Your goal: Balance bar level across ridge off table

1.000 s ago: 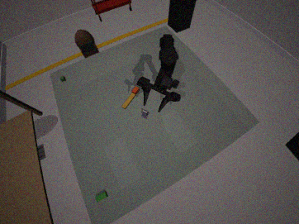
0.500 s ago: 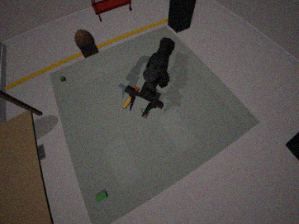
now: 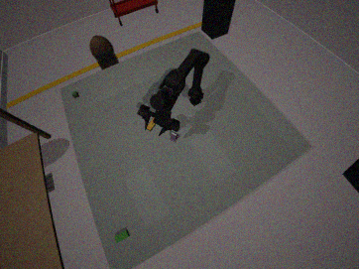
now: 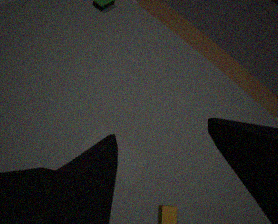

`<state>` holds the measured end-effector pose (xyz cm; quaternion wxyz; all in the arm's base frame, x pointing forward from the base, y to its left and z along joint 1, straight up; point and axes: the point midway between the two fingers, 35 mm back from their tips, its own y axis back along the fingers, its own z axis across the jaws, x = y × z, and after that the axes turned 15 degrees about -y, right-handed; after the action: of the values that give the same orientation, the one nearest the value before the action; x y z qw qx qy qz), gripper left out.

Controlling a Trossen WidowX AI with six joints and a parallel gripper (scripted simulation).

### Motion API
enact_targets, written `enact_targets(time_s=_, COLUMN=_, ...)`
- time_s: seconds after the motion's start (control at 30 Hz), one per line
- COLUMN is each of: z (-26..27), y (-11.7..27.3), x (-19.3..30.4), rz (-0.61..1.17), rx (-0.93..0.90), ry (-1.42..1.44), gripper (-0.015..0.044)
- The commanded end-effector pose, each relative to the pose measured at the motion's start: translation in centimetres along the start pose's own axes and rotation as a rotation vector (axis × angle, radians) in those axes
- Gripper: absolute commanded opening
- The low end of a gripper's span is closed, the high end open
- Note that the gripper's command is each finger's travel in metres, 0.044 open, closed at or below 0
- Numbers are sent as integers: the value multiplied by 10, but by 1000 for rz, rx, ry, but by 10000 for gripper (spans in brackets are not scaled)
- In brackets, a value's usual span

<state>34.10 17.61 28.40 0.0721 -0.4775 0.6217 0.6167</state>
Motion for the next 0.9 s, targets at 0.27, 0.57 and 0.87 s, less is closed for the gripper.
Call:
enact_targets(time_s=0.27, z=-39, y=-30, x=63, rz=251, rx=8, ry=-66, gripper=315)
enact_targets(time_s=0.57, z=-66, y=-40, x=114, rz=436, rx=-2, ry=-148, gripper=315)
enact_targets(time_s=0.87, z=-86, y=-41, x=164, rz=608, rx=-34, ry=-248, gripper=315)
